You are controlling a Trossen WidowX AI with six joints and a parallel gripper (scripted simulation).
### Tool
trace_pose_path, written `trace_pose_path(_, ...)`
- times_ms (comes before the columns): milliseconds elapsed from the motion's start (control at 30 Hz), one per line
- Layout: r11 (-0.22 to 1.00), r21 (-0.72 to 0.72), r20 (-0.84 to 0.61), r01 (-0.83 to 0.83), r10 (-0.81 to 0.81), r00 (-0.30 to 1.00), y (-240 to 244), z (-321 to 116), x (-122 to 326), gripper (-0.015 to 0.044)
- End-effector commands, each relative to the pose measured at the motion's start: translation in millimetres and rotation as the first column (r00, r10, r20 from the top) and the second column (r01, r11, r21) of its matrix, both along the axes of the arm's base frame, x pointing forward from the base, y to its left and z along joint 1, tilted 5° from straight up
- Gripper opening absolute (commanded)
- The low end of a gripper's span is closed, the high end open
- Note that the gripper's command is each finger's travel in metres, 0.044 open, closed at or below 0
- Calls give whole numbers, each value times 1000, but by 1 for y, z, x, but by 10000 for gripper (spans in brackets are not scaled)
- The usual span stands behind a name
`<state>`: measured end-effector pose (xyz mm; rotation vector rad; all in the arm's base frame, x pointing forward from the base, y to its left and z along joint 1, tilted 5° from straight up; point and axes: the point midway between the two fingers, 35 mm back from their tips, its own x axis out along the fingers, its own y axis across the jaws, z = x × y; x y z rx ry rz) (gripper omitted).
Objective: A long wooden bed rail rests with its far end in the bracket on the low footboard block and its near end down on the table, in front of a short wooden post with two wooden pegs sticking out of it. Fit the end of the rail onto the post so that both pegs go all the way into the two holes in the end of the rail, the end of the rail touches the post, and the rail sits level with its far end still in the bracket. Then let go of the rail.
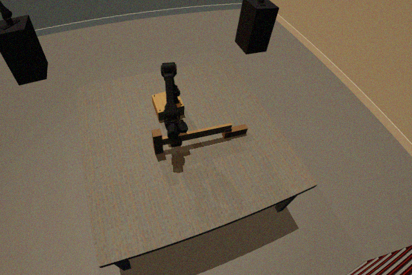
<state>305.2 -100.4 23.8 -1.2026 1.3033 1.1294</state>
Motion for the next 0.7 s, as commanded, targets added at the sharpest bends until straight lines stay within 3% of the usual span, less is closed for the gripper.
trace_pose_path(0, 1000, -1, 0, 0, 0, 1000, 0, 0, 0, 440)
trace_pose_path(267, 1000, -4, 3, -1, 1, 1000, 33, 28, 3, 440)
trace_pose_path(667, 1000, -4, 3, -1, 1, 1000, 33, 28, 3, 440)
